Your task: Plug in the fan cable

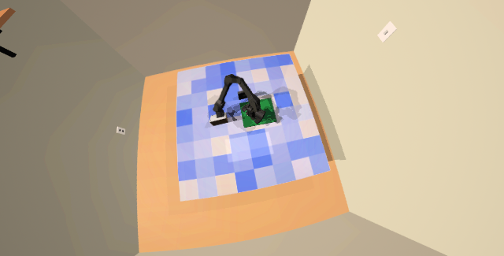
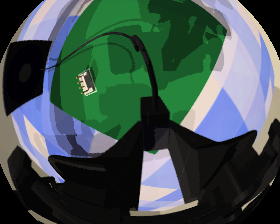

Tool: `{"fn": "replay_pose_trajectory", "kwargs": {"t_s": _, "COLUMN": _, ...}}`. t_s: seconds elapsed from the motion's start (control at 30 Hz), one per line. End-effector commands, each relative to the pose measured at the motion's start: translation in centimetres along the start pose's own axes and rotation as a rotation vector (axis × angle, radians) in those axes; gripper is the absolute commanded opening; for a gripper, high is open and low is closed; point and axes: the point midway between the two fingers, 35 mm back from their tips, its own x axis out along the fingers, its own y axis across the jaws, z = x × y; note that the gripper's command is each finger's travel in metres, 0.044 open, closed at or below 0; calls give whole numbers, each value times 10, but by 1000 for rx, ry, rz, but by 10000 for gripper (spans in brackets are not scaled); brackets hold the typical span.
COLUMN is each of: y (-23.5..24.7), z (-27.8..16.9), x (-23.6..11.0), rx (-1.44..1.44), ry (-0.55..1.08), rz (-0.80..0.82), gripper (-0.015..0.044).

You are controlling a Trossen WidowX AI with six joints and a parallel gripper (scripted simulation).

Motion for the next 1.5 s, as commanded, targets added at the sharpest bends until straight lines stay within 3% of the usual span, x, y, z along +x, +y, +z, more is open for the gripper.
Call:
{"fn": "replay_pose_trajectory", "kwargs": {"t_s": 0.0, "y": 28, "z": 19, "x": -5, "rx": -68, "ry": 4, "rz": -6, "gripper": 0}}
{"fn": "replay_pose_trajectory", "kwargs": {"t_s": 0.2, "y": 87, "z": 45, "x": -2, "rx": -185, "ry": 1, "rz": 2, "gripper": 0}}
{"fn": "replay_pose_trajectory", "kwargs": {"t_s": 1.47, "y": 85, "z": 36, "x": -3, "rx": -188, "ry": 1, "rz": 1, "gripper": 0}}
